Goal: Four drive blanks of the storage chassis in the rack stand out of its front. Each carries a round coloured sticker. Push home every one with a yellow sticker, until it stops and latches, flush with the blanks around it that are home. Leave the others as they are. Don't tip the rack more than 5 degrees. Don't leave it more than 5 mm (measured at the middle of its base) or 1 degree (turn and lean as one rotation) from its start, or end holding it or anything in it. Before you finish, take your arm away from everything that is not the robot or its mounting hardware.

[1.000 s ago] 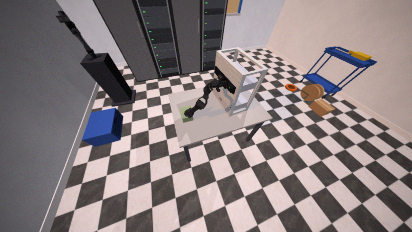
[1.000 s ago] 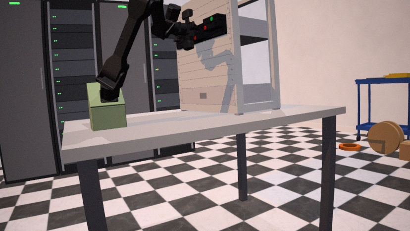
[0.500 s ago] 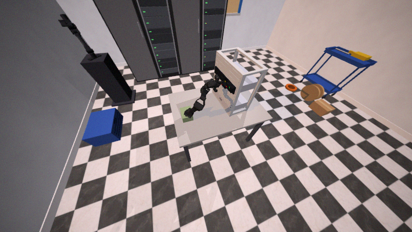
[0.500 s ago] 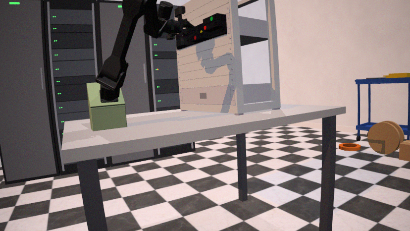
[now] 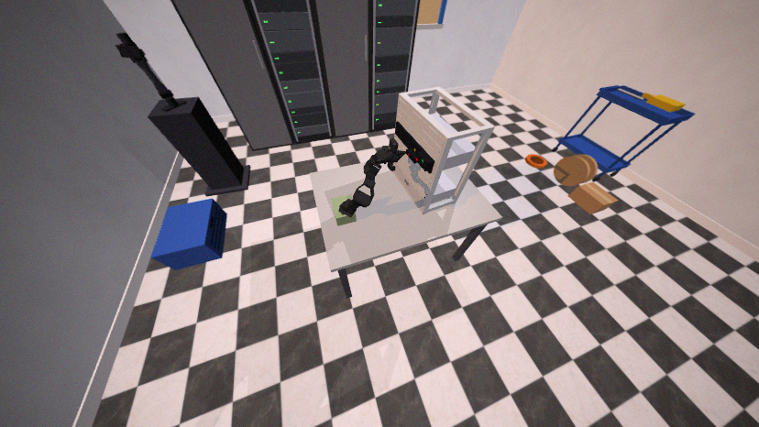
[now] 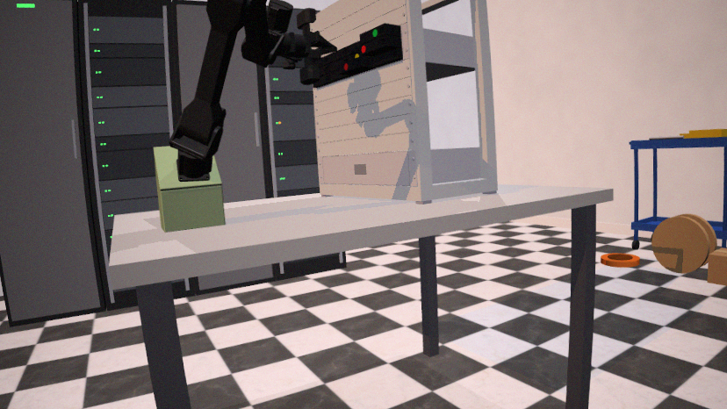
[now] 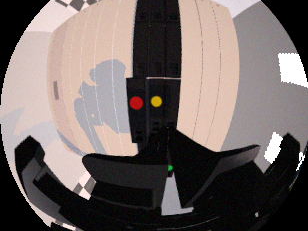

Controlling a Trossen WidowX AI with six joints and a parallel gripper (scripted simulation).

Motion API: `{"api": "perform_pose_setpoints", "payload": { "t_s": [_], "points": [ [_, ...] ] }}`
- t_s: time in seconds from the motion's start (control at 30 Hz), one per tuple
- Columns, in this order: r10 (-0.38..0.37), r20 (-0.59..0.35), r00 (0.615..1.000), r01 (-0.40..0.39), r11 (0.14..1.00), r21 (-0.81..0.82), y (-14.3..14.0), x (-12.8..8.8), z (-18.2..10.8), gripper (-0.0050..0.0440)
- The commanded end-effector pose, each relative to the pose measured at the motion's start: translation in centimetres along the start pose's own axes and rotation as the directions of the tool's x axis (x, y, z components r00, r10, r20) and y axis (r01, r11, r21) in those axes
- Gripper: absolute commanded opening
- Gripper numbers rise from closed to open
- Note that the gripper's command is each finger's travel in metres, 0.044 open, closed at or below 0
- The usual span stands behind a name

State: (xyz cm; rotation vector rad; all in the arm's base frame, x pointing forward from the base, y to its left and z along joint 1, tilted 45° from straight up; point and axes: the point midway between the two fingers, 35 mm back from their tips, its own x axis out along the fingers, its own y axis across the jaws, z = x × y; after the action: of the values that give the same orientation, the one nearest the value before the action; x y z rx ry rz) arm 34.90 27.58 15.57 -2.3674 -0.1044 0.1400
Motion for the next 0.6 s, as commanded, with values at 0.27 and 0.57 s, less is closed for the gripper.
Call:
{"api": "perform_pose_setpoints", "payload": {
  "t_s": [0.27,0.57],
  "points": [
    [-0.007,-0.007,1.000,0.008,1.000,0.014,-0.2,-3.0,-0.4,0.0000],
    [-0.007,-0.007,1.000,0.008,1.000,0.014,0.3,-9.4,-0.3,0.0000]
  ]
}}
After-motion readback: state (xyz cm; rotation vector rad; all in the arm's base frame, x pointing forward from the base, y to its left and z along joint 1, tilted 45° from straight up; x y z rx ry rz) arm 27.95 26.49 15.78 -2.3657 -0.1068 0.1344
